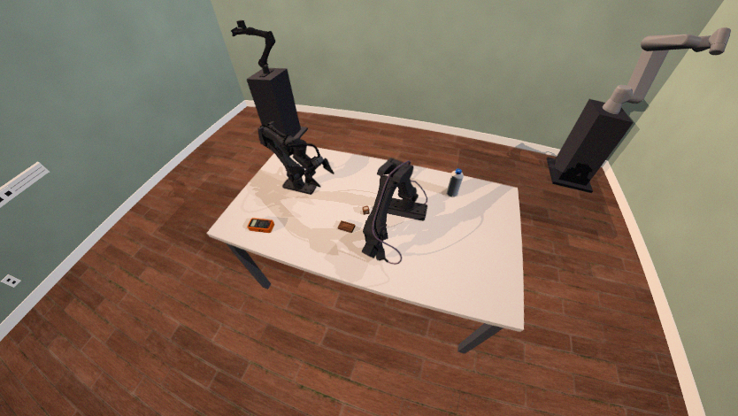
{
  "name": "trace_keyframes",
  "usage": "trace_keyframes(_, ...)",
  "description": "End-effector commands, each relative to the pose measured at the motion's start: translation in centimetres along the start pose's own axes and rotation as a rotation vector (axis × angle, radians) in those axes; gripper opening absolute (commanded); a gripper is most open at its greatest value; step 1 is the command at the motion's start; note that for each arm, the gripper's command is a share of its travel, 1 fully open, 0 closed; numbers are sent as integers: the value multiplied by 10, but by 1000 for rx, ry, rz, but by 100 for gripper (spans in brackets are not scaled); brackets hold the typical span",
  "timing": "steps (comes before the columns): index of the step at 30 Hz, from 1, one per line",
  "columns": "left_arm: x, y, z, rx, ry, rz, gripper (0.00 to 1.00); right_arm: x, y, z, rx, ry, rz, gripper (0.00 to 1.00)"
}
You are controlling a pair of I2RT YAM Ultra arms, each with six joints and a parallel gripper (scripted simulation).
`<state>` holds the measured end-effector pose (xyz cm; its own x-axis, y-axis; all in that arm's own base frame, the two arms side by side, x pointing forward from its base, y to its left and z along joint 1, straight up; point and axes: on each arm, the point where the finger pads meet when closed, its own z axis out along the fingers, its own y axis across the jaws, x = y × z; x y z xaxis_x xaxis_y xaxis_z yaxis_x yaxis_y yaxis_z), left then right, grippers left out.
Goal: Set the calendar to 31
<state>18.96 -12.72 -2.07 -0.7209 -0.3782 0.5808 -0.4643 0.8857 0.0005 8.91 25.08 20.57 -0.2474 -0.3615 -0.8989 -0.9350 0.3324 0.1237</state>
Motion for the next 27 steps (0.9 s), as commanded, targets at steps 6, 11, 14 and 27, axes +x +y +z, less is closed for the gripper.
trace_keyframes(6, -3, -4, -29, 21, -43, 23, 56, -14, -2, -7, 10, -54, 5, 100)
trace_keyframes(11, -3, -4, -42, 20, -43, 23, 90, -14, -2, -7, 10, -54, 5, 100)
trace_keyframes(14, -4, -3, -53, 12, -32, 17, 100, -14, -2, -7, 10, -54, 5, 100)
trace_keyframes(27, -3, -5, -63, -18, -17, 53, 77, -14, -2, -7, 10, -54, 5, 100)
